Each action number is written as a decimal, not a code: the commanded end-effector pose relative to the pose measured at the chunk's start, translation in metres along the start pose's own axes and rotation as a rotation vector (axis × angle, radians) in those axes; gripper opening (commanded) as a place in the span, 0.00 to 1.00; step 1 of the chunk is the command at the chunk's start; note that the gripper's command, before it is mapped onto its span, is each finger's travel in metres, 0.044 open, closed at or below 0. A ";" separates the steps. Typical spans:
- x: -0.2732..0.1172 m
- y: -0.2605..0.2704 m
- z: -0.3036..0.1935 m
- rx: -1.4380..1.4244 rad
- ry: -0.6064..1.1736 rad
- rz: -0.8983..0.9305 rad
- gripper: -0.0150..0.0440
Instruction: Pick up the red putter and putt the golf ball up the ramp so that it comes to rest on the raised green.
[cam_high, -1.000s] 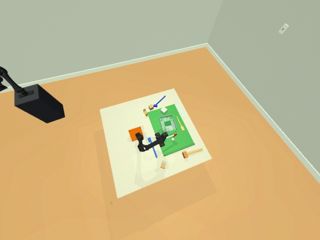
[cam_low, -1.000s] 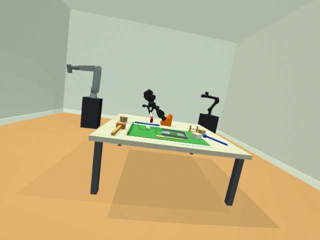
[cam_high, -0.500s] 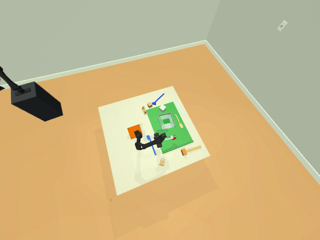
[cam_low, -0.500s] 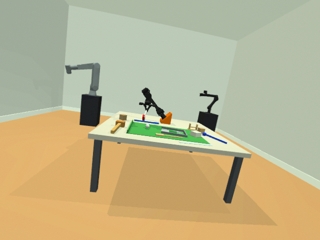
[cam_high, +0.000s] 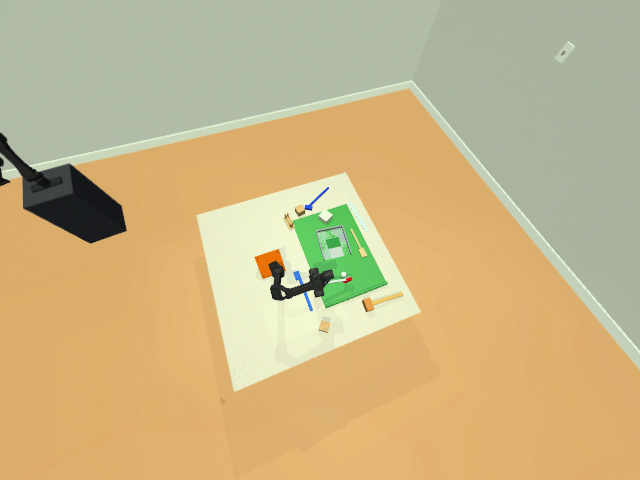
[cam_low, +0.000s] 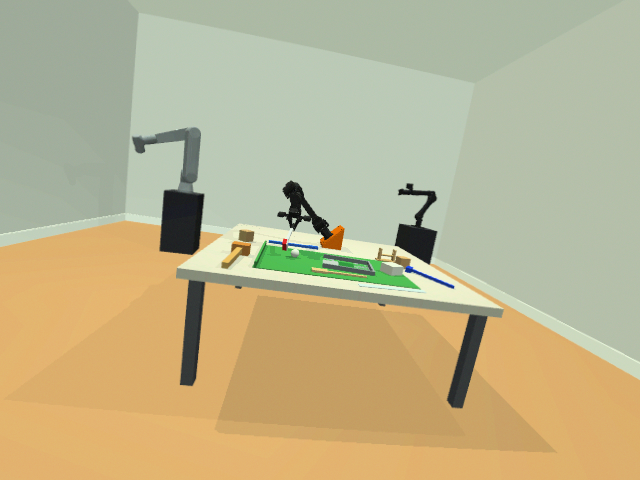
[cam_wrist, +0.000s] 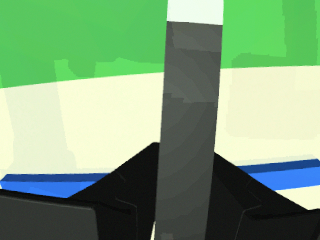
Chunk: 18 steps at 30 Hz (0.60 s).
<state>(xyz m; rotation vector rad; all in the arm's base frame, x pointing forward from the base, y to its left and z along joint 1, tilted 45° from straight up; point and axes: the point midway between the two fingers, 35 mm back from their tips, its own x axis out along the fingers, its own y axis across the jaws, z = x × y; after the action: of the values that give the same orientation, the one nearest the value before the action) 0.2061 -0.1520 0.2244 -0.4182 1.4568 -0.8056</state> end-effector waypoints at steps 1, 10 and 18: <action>0.006 0.000 0.000 -0.001 -0.004 0.000 0.25; 0.020 -0.001 0.000 -0.001 -0.005 -0.001 0.25; 0.021 -0.001 0.000 -0.001 0.004 -0.007 0.25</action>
<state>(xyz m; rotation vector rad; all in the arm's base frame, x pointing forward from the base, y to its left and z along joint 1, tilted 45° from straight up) 0.2035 -0.1676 0.2097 -0.4238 1.4631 -0.8106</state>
